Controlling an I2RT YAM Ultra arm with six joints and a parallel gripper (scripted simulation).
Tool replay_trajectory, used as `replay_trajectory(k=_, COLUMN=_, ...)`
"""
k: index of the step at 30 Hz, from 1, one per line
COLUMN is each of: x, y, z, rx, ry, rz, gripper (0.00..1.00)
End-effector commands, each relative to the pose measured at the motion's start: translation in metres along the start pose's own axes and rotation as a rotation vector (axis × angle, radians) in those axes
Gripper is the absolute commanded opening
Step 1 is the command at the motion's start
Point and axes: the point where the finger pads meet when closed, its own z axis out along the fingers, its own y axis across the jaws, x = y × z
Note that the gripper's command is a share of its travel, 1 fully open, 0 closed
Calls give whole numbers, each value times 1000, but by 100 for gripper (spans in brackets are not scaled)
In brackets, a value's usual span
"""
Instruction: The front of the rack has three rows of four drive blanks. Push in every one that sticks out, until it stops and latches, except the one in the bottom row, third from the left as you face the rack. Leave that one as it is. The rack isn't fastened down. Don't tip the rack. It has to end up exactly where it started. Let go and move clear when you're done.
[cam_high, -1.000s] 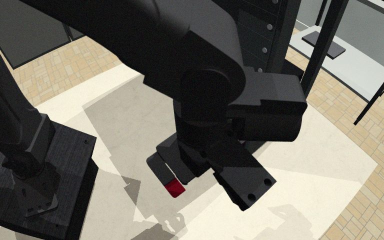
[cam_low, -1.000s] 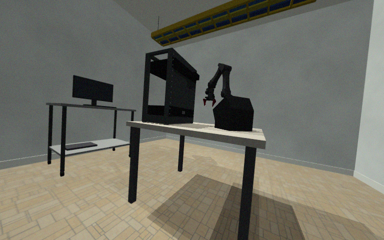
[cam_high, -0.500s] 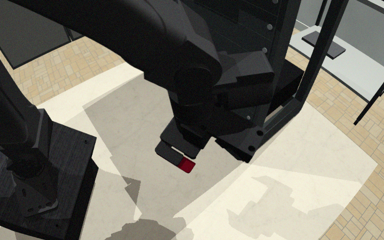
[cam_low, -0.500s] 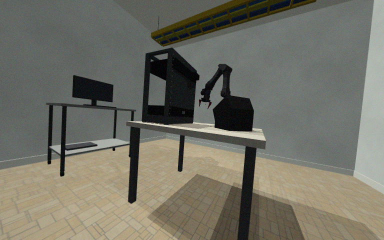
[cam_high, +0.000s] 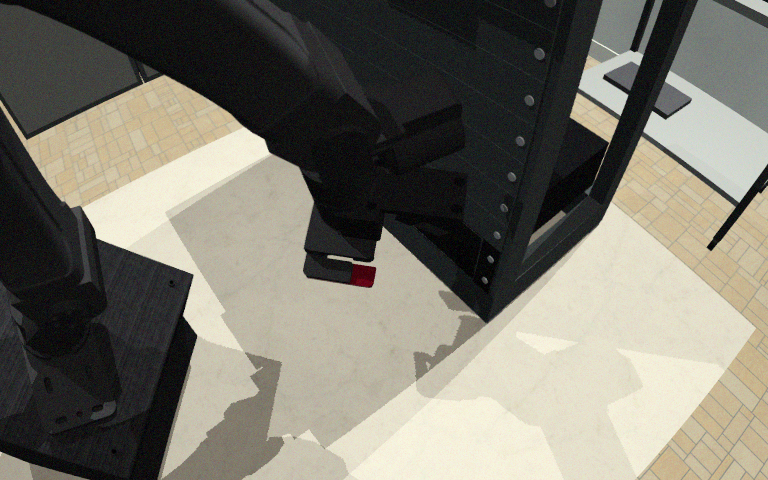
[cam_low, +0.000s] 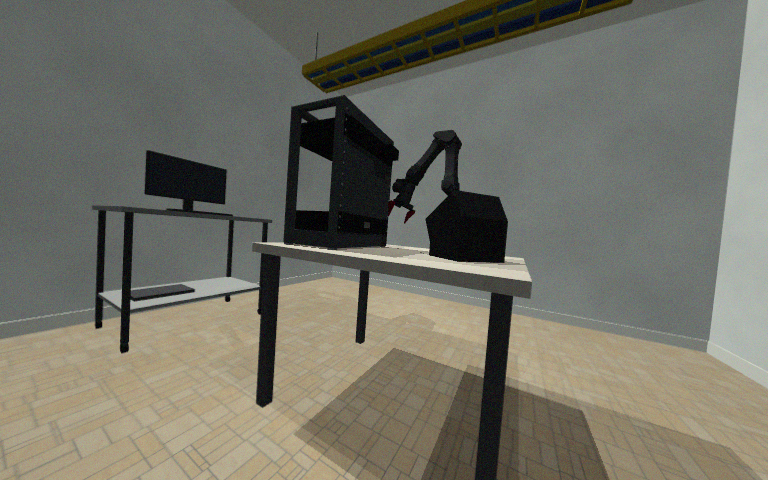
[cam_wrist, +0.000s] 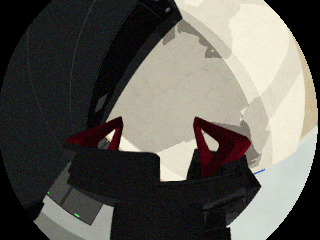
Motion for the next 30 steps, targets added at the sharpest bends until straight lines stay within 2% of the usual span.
replay_trajectory(k=1, x=13, y=18, z=18, rx=-46, ry=-27, rz=-147, gripper=100)
replay_trajectory(k=8, x=63, y=48, z=37, rx=-132, ry=-8, rz=-393, gripper=100)
replay_trajectory(k=10, x=63, y=48, z=37, rx=-132, ry=-8, rz=-393, gripper=100)
replay_trajectory(k=12, x=72, y=55, z=42, rx=-147, ry=-5, rz=-444, gripper=100)
replay_trajectory(k=16, x=102, y=82, z=48, rx=-301, ry=45, rz=-472, gripper=100)
replay_trajectory(k=19, x=129, y=87, z=46, rx=-325, ry=80, rz=-464, gripper=100)
replay_trajectory(k=21, x=123, y=102, z=40, rx=-345, ry=22, rz=-486, gripper=100)
replay_trajectory(k=22, x=118, y=119, z=33, rx=-380, ry=-15, rz=-509, gripper=100)
replay_trajectory(k=23, x=109, y=140, z=17, rx=-431, ry=-72, rz=-531, gripper=100)
replay_trajectory(k=24, x=111, y=149, z=12, rx=-451, ry=-93, rz=-562, gripper=100)
replay_trajectory(k=25, x=114, y=157, z=8, rx=-468, ry=-107, rz=-584, gripper=100)
replay_trajectory(k=27, x=114, y=157, z=8, rx=-468, ry=-107, rz=-584, gripper=100)
replay_trajectory(k=28, x=122, y=160, z=12, rx=-465, ry=-99, rz=-611, gripper=100)
replay_trajectory(k=30, x=128, y=176, z=1, rx=-504, ry=-134, rz=-653, gripper=100)
